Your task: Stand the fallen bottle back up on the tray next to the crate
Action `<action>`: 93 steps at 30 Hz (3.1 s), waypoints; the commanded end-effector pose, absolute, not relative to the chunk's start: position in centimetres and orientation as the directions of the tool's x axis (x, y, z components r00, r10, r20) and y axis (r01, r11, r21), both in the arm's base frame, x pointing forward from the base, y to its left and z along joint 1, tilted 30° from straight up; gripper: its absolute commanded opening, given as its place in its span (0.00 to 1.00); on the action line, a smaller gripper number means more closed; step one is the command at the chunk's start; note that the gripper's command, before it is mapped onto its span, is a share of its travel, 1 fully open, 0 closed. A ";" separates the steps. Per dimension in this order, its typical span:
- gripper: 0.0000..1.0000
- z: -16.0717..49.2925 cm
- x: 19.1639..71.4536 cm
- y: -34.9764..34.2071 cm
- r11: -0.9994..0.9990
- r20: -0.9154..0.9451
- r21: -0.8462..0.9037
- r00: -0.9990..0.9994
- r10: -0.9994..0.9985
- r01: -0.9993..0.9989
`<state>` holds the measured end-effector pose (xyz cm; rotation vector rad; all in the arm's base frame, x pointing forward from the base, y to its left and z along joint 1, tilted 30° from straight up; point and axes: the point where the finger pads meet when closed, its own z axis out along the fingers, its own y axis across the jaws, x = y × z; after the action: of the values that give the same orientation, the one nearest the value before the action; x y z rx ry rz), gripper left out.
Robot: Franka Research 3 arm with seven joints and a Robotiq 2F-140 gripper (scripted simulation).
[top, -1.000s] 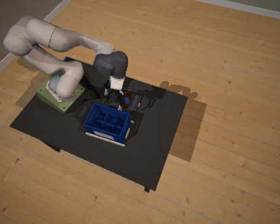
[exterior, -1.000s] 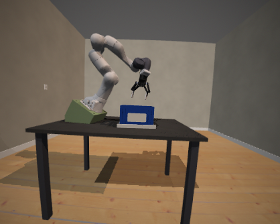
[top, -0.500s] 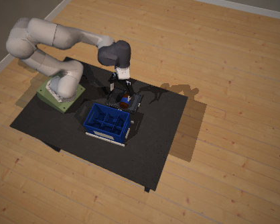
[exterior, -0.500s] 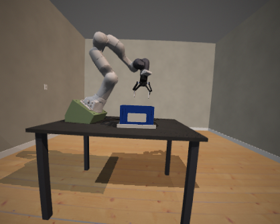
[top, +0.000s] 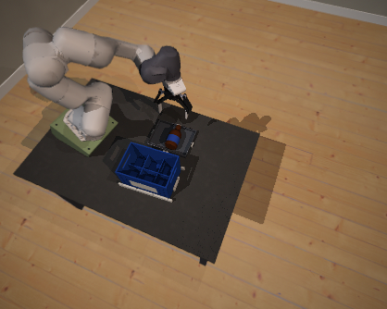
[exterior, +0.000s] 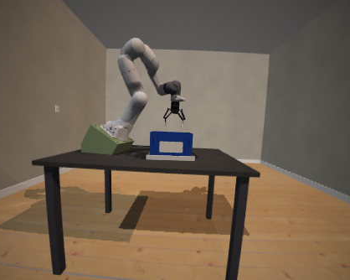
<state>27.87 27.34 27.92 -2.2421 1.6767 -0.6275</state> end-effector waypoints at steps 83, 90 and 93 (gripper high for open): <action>0.00 27.8 28.0 29.1 -0.971 0.506 -0.148 0.830 -0.237 -0.187; 0.00 27.6 28.1 29.1 -0.999 0.533 -0.032 0.846 -0.014 0.003; 0.38 27.6 28.1 29.1 -0.998 0.536 0.000 0.843 0.049 0.058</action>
<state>27.92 29.47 27.66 -2.9294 0.2384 -0.8651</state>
